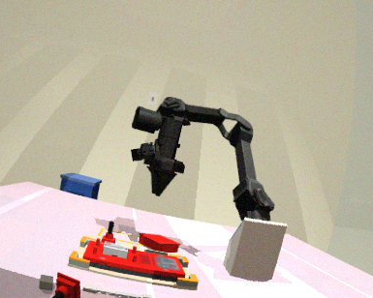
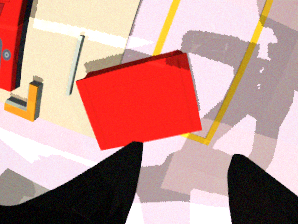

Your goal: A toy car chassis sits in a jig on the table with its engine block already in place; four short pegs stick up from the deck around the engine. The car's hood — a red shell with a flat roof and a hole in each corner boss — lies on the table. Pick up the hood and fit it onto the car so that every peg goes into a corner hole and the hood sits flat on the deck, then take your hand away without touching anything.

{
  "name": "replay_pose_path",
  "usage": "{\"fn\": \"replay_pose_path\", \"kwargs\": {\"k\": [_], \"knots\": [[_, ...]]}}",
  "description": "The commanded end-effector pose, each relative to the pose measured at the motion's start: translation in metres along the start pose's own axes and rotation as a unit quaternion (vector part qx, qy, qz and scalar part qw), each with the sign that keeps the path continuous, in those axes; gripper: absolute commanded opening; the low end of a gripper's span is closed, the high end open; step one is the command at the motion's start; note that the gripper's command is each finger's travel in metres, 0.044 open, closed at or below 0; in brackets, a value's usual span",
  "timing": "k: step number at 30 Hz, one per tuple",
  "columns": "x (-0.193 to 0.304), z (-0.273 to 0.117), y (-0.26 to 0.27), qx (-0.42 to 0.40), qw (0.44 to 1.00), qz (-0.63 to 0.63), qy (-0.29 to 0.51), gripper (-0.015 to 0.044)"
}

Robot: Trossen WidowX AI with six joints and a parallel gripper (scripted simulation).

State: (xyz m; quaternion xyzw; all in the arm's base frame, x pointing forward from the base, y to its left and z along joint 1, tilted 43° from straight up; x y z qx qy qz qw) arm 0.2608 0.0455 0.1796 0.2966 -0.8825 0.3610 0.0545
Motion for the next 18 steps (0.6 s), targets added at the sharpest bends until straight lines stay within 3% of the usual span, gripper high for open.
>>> {"fn": "replay_pose_path", "kwargs": {"k": [1, 8, 15, 18], "knots": [[0.003, 0.012, 0.007, 0.000, 0.994, 0.112, 0.004, 0.0263], [0.009, 0.034, 0.021, 0.000, 0.939, 0.345, 0.006, 0.0440], [0.017, 0.055, 0.036, 0.002, 0.833, 0.553, 0.008, 0.0440], [0.017, 0.057, 0.037, 0.002, 0.821, 0.571, 0.008, 0.0440]]}}
Point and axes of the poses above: the point midway between the two fingers, 35 mm back from their tips, its own z axis out along the fingers, its own y axis across the jaws, x = y × z, the point moved 6 cm from there along -z, back along the fingers, and after that the axes turned 14 degrees about -z, right-handed, at the moved point
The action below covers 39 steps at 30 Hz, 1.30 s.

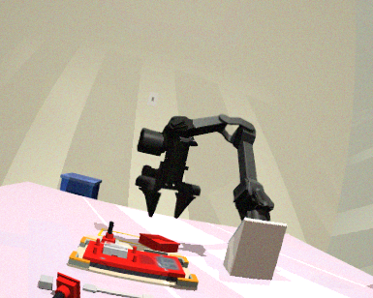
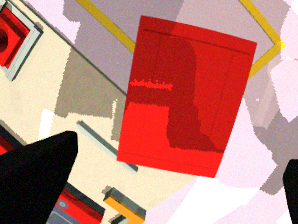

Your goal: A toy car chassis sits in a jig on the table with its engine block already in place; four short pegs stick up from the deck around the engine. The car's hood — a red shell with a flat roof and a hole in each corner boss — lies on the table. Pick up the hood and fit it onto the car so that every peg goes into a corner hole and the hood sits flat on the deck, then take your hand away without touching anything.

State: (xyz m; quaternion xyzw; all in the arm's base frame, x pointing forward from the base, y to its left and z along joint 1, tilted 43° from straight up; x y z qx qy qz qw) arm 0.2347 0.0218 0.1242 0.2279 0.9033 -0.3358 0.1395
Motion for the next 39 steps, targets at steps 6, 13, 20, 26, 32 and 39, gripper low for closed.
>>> {"fn": "replay_pose_path", "kwargs": {"k": [6, 13, 20, 26, 32, 39], "knots": [[0.003, 0.004, 0.000, 0.002, 0.999, 0.041, -0.002, 0.0440], [0.002, 0.008, 0.001, 0.001, 0.999, 0.041, -0.002, 0.0440], [0.002, 0.013, 0.001, 0.001, 0.999, 0.041, -0.002, 0.0440], [0.002, 0.017, 0.002, 0.001, 0.999, 0.041, -0.002, 0.0440], [0.002, 0.021, 0.002, 0.001, 0.999, 0.041, -0.002, 0.0440], [0.002, 0.025, 0.002, 0.001, 0.999, 0.041, -0.002, 0.0440]]}}
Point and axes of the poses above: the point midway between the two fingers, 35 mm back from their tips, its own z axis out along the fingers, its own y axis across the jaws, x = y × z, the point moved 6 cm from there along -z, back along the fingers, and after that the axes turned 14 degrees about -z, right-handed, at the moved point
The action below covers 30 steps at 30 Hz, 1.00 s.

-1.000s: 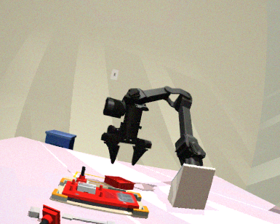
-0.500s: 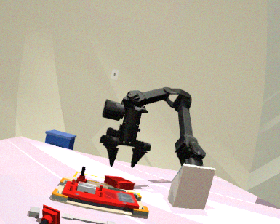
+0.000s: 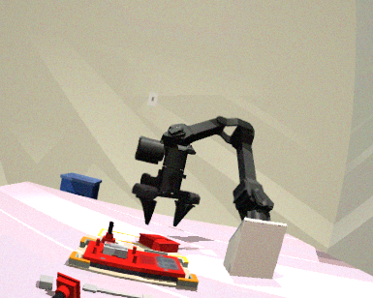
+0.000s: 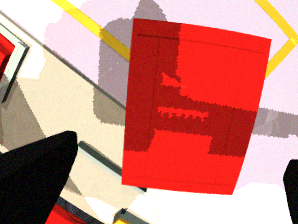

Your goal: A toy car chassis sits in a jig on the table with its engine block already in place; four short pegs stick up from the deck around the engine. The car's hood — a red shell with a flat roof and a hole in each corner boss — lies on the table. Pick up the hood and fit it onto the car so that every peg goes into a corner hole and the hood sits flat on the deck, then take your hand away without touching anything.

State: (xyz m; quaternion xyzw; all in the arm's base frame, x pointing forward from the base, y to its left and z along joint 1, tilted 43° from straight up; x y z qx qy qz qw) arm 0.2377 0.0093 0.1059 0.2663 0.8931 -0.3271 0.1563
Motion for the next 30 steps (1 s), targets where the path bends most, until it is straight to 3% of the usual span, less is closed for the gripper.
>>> {"fn": "replay_pose_path", "kwargs": {"k": [1, 30], "knots": [[0.001, 0.004, -0.001, 0.004, 1.000, -0.003, -0.001, 0.0440], [0.001, 0.023, -0.001, 0.004, 1.000, -0.003, -0.001, 0.0440]]}}
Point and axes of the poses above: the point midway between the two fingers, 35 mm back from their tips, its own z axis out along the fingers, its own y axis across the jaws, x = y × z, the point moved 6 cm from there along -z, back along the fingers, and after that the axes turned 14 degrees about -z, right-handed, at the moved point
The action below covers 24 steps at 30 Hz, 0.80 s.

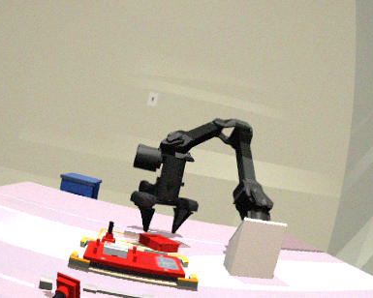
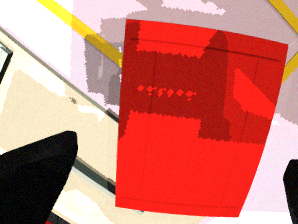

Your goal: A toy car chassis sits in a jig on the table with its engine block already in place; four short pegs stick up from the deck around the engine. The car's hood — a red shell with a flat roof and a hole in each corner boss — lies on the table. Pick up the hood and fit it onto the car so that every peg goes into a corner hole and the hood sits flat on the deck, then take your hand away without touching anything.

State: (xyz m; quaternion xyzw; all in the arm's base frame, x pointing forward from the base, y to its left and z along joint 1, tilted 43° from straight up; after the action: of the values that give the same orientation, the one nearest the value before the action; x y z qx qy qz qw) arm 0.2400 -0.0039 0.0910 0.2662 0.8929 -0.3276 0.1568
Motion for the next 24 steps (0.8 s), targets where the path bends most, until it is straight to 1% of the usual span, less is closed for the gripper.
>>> {"fn": "replay_pose_path", "kwargs": {"k": [1, 24], "knots": [[0.001, 0.004, -0.001, 0.004, 1.000, -0.003, 0.000, 0.0440], [0.002, 0.016, -0.002, 0.005, 1.000, -0.003, -0.001, 0.0440]]}}
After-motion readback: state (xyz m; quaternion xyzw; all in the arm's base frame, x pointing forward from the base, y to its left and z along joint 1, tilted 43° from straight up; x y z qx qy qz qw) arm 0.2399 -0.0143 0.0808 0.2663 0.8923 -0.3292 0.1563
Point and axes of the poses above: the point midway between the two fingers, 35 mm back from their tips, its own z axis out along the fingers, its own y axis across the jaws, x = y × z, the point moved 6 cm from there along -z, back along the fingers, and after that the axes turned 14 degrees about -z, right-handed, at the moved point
